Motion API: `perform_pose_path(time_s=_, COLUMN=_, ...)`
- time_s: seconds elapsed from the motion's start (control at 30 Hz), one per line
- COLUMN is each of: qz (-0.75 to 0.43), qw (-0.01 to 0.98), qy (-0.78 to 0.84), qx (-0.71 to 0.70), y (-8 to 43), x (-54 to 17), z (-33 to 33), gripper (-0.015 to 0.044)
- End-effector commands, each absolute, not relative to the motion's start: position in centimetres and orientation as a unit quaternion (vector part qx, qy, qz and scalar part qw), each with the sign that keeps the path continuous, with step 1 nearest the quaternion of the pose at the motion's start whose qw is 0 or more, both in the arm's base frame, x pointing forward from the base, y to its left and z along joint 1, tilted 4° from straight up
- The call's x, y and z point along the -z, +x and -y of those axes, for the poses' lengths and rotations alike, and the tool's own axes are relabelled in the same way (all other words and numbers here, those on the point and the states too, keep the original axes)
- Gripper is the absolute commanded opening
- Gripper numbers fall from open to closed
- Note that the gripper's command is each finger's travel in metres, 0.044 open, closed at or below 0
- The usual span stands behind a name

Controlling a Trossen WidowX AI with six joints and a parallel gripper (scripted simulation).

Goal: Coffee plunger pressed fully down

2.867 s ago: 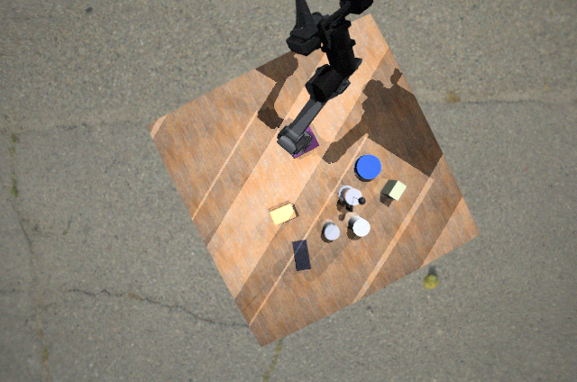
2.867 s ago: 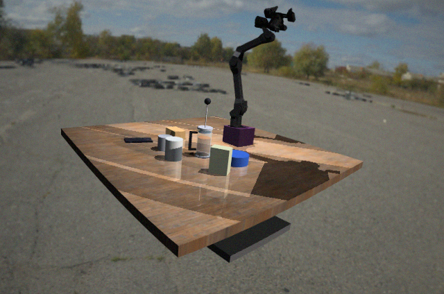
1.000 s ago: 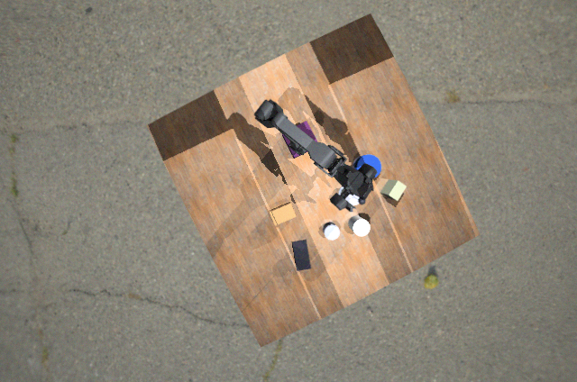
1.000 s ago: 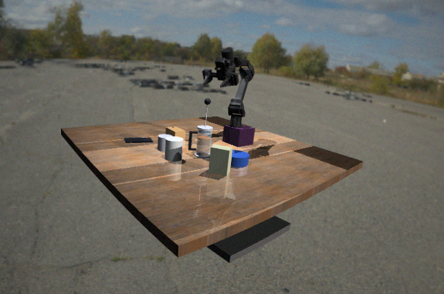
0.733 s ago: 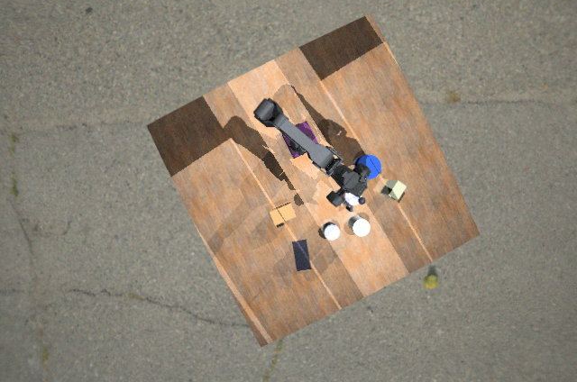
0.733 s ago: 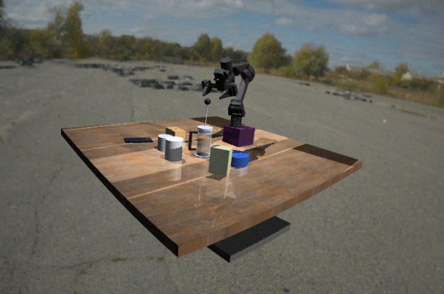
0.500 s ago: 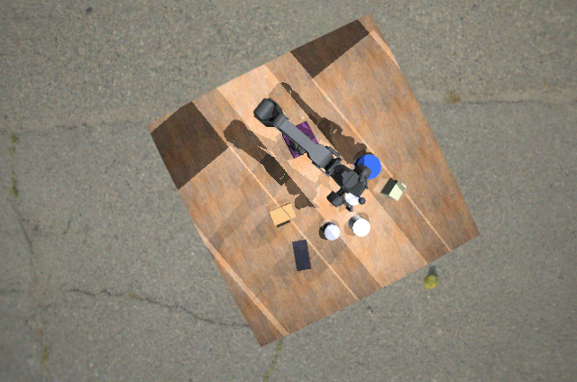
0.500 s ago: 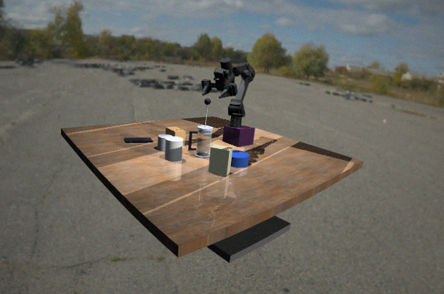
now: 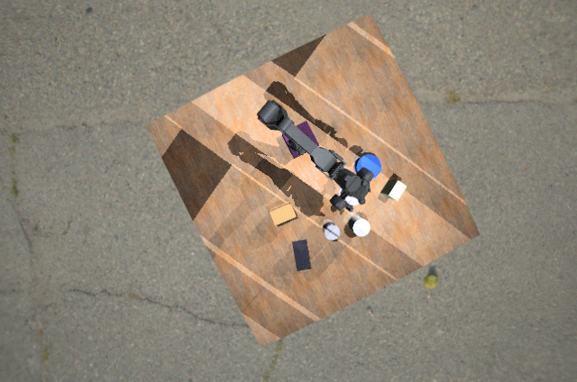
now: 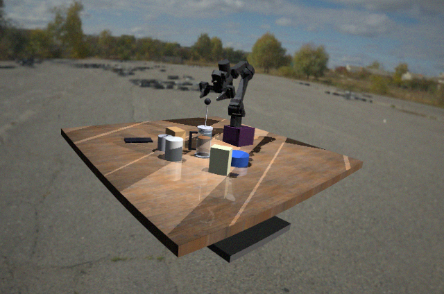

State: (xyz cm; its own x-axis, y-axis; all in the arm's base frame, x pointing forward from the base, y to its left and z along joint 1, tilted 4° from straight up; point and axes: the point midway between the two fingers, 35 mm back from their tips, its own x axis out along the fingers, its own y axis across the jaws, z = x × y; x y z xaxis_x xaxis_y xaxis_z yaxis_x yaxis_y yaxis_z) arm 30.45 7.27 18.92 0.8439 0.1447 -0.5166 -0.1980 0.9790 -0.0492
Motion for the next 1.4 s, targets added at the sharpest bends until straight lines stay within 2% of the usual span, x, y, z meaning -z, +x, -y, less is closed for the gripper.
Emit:
perform_pose_path(time_s=0.0, qz=-0.269, qw=0.957, qy=-0.052, qx=-0.091, y=31.0, x=-18.2, z=-7.4, gripper=0.0440)
perform_pose_path(time_s=0.2, qz=-0.269, qw=0.957, qy=-0.052, qx=-0.091, y=31.6, x=-17.8, z=-7.5, gripper=0.0440)
perform_pose_path(time_s=0.6, qz=-0.269, qw=0.957, qy=-0.052, qx=-0.091, y=31.6, x=-17.8, z=-7.5, gripper=0.0125)
perform_pose_path(time_s=1.37, qz=-0.269, qw=0.957, qy=-0.052, qx=-0.091, y=32.0, x=-15.9, z=-7.5, gripper=0.0124)
